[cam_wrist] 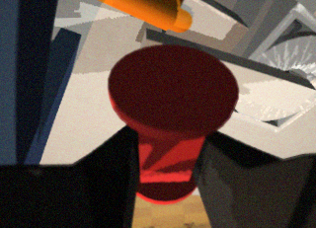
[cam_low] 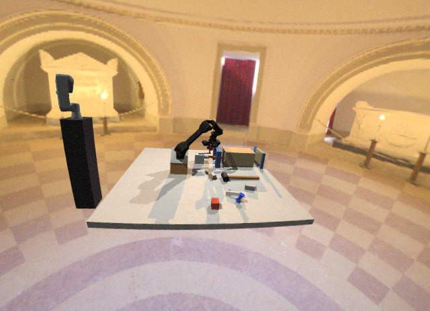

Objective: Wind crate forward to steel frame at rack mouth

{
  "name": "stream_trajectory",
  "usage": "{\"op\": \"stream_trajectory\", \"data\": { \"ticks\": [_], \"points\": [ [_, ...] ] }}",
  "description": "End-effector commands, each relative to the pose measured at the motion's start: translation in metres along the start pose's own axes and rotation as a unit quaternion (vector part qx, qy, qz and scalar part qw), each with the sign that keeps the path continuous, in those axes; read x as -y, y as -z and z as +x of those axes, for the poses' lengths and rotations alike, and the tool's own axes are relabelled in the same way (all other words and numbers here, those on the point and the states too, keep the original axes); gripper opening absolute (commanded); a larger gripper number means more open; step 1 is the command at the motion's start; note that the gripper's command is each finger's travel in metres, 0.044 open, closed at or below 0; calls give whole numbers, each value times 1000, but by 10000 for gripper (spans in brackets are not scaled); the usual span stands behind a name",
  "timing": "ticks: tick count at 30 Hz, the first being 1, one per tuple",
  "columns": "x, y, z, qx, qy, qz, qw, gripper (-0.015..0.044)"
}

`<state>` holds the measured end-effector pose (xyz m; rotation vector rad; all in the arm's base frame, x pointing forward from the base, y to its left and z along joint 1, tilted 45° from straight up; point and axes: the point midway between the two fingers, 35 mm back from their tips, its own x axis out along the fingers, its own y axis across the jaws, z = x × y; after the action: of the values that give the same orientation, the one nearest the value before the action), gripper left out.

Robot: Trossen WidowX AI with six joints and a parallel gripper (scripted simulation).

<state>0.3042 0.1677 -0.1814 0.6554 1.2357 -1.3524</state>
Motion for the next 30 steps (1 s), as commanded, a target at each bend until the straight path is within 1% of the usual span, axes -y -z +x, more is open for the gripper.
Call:
{"op": "stream_trajectory", "data": {
  "ticks": [1, 30],
  "points": [
    [-2, 15, 9, -10, 0, -5, 1000, 0],
    [1, 44, 22, -11, 0, -5, 1000, 0]
  ]
}}
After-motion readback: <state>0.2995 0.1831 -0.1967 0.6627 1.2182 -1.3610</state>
